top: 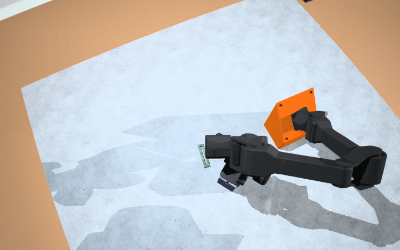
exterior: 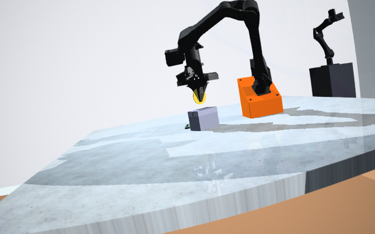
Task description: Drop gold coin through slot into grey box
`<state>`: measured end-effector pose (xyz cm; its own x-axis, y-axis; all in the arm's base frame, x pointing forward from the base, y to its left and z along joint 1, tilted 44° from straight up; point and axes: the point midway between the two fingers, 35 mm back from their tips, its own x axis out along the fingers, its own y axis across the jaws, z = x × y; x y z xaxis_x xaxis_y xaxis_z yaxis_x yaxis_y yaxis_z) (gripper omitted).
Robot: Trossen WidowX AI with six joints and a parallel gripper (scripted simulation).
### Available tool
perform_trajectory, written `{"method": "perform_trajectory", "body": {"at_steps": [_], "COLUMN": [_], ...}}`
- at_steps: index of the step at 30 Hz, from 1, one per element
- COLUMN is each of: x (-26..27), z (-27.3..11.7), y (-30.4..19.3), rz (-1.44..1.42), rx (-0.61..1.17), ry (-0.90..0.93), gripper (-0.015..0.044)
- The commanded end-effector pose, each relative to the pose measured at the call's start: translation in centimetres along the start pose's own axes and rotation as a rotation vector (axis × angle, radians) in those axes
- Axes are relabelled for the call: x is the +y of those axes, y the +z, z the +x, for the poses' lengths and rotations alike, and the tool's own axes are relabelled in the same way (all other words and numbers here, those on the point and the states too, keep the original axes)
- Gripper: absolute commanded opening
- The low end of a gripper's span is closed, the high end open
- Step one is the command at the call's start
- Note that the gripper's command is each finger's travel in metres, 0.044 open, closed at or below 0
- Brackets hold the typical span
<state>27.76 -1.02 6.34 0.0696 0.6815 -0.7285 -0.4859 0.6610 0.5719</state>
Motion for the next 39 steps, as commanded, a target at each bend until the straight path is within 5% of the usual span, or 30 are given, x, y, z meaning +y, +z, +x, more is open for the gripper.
{"method": "perform_trajectory", "body": {"at_steps": [1, 39], "x": [0.2, 0.3], "z": [-0.1, 1.5], "y": [0.0, 0.0], "rz": [0.003, 0.010], "rx": [-0.001, 0.001], "ry": [-0.001, 0.002], "gripper": [0.0000, 0.0000]}}
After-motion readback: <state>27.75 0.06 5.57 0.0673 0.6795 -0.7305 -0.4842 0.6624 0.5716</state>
